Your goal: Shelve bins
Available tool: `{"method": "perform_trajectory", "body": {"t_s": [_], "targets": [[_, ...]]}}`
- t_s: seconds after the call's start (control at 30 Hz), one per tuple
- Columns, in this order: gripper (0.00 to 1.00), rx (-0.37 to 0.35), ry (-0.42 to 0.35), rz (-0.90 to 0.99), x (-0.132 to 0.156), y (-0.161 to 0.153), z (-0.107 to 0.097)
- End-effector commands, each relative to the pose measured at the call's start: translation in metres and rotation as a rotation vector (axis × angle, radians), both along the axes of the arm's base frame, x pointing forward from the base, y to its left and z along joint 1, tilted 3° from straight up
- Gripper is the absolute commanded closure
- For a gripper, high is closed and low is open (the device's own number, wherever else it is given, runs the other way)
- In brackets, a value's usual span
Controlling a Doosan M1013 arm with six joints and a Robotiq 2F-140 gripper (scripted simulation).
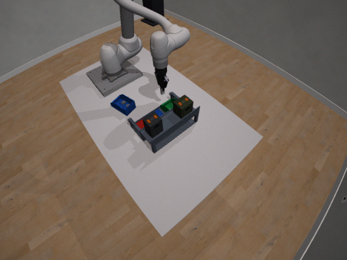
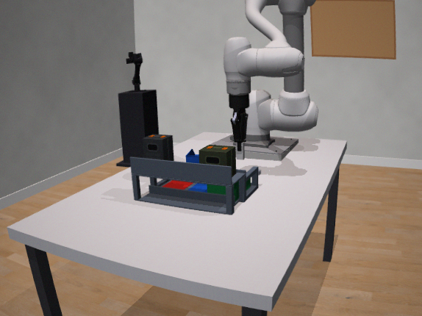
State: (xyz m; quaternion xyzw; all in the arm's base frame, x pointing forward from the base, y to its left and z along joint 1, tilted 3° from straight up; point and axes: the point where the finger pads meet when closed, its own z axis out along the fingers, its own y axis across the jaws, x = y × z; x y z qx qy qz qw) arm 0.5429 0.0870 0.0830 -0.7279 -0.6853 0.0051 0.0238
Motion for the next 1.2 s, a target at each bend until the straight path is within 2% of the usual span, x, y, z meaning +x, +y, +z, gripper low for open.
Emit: {"method": "perform_trajectory", "body": {"t_s": [0.0, 0.5, 0.6, 0.8, 0.87, 0.9, 1.17], "targets": [[0.90, 0.000, 0.000, 0.000, 0.000, 0.000, 0.001], [0.90, -0.001, 0.000, -0.021, -0.002, -0.004, 0.003], [0.90, -0.008, 0.005, -0.205, -0.023, -0.041, 0.014], [0.90, -0.018, 0.012, -0.464, -0.057, -0.087, 0.028], [0.90, -0.018, 0.012, -0.464, -0.057, -0.087, 0.028], [0.90, -0.023, 0.015, -0.589, -0.075, -0.107, 0.033], [0.90, -0.037, 0.025, -0.928, -0.127, -0.154, 0.046]]}}
